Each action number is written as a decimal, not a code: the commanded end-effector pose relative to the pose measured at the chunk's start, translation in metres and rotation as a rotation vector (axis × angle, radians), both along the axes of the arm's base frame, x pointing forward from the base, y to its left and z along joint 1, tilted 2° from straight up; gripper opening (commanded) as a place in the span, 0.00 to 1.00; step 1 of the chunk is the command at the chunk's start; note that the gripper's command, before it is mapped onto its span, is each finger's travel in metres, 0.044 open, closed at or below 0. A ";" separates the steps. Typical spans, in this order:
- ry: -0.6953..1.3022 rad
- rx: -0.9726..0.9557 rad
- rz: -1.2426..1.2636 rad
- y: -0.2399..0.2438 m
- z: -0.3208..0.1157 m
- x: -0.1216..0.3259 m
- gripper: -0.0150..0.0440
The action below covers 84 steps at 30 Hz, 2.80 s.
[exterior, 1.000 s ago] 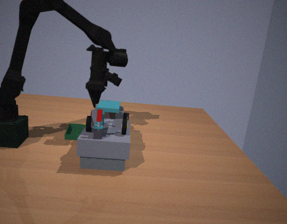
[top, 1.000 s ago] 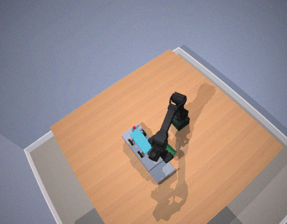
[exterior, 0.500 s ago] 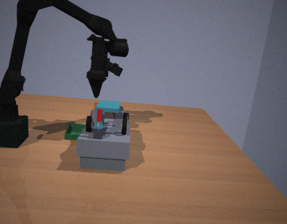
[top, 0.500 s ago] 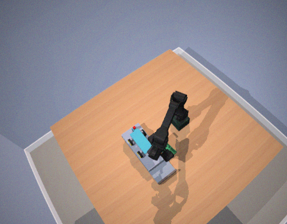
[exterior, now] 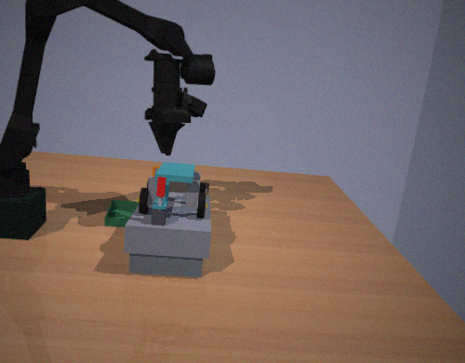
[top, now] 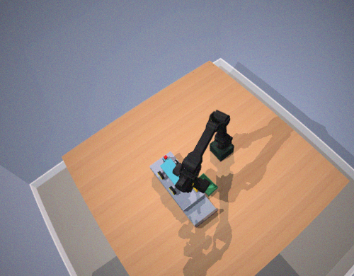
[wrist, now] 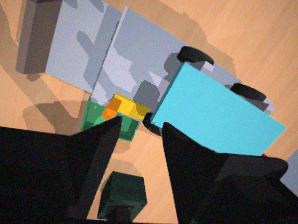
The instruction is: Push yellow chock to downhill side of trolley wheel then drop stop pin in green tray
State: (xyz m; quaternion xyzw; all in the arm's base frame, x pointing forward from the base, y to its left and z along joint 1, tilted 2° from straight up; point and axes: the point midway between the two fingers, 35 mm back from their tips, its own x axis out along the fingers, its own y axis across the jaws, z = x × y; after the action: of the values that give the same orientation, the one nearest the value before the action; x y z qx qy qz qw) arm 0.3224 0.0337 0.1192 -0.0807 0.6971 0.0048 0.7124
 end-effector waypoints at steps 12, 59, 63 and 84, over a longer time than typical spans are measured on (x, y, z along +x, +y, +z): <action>0.093 -0.088 0.524 -0.081 0.012 0.004 0.58; 0.318 -0.128 1.226 -0.194 0.005 -0.024 0.58; 0.318 -0.128 1.226 -0.196 0.000 -0.025 0.58; 0.318 -0.128 1.226 -0.202 -0.021 -0.025 0.58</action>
State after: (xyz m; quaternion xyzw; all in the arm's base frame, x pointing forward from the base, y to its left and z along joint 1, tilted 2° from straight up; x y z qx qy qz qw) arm 0.2986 -0.1672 0.1056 -0.5065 0.6196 0.3773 0.4661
